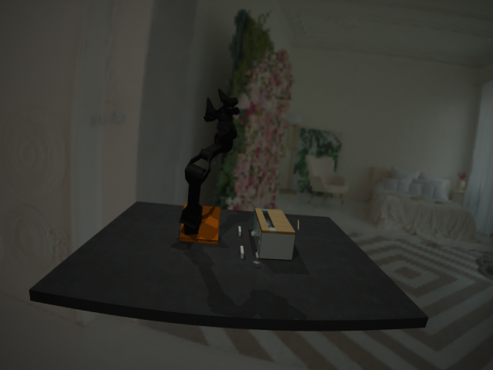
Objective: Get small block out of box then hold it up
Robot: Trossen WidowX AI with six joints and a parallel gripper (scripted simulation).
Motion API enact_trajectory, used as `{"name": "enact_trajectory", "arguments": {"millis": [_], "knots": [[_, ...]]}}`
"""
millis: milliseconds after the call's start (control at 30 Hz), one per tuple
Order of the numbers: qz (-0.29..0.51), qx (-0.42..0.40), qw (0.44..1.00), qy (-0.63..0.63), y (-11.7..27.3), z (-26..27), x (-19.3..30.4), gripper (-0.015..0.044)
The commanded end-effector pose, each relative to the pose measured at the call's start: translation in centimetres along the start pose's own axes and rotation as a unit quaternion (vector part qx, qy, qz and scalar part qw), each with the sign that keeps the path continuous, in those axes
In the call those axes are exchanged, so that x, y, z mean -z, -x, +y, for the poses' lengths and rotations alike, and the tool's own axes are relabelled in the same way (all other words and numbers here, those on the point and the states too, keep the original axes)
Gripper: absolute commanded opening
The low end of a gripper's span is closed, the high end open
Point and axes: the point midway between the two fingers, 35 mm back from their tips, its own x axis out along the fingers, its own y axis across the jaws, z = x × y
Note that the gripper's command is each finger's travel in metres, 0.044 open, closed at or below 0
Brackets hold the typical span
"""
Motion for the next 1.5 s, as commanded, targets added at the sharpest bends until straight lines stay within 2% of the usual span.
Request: {"name": "enact_trajectory", "arguments": {"millis": [0,167,333,733,1100,1467], "knots": [[-0.005,-0.001,1.0,-0.002,0.1,0.1,-0.3,0.04],[-0.143,-0.02,0.988,-0.045,2.5,1.4,-6.8,0.04],[-0.303,-0.032,0.949,-0.085,7.3,2.1,-13.5,0.04],[-0.548,-0.021,0.825,-0.139,18.8,1.4,-20.7,0.04],[-0.734,0.032,0.653,-0.185,31.2,-0.8,-21.5,0.04],[-0.854,0.128,0.446,-0.235,42.4,-3.1,-16.3,0.04]]}}
